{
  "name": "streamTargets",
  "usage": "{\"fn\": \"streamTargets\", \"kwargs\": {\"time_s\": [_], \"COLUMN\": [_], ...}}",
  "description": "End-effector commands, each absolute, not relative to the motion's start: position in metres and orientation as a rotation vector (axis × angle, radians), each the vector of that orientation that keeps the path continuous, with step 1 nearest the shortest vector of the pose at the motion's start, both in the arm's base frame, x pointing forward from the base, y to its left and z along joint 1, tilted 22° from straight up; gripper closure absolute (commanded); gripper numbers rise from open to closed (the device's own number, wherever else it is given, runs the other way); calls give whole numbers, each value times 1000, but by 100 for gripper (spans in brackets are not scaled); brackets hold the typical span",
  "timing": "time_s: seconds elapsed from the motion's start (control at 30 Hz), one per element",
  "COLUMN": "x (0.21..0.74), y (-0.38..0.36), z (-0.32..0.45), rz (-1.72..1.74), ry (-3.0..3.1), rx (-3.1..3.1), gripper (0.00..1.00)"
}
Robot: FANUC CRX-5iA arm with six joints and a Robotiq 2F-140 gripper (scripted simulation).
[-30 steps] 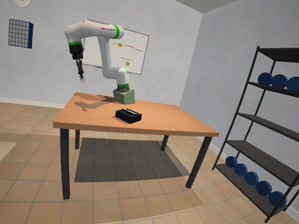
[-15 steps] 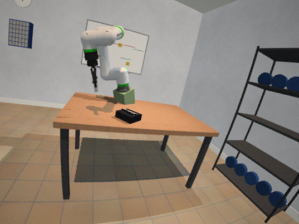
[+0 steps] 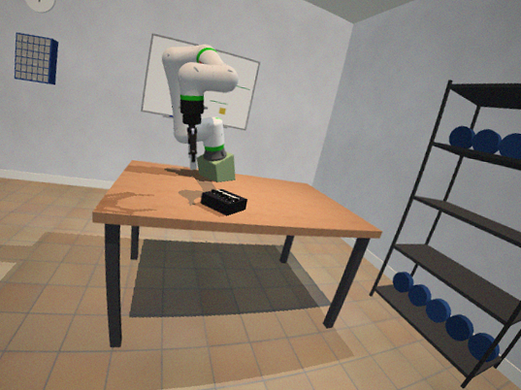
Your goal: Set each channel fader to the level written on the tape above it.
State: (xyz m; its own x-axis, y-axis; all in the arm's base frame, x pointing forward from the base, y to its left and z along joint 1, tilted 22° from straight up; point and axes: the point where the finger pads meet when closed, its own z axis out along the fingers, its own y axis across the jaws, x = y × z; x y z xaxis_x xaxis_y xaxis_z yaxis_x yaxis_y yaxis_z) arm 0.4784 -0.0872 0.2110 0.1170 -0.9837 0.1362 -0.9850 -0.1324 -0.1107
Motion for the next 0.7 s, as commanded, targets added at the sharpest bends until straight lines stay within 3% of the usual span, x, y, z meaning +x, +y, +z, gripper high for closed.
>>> {"fn": "streamTargets", "kwargs": {"time_s": [0.0, 0.67], "x": [483, 473], "y": [-38, 73], "z": [194, 164], "rz": [373, 590], "ry": [-2055, -2033], "rx": [2287, 2287], "gripper": [0, 0]}}
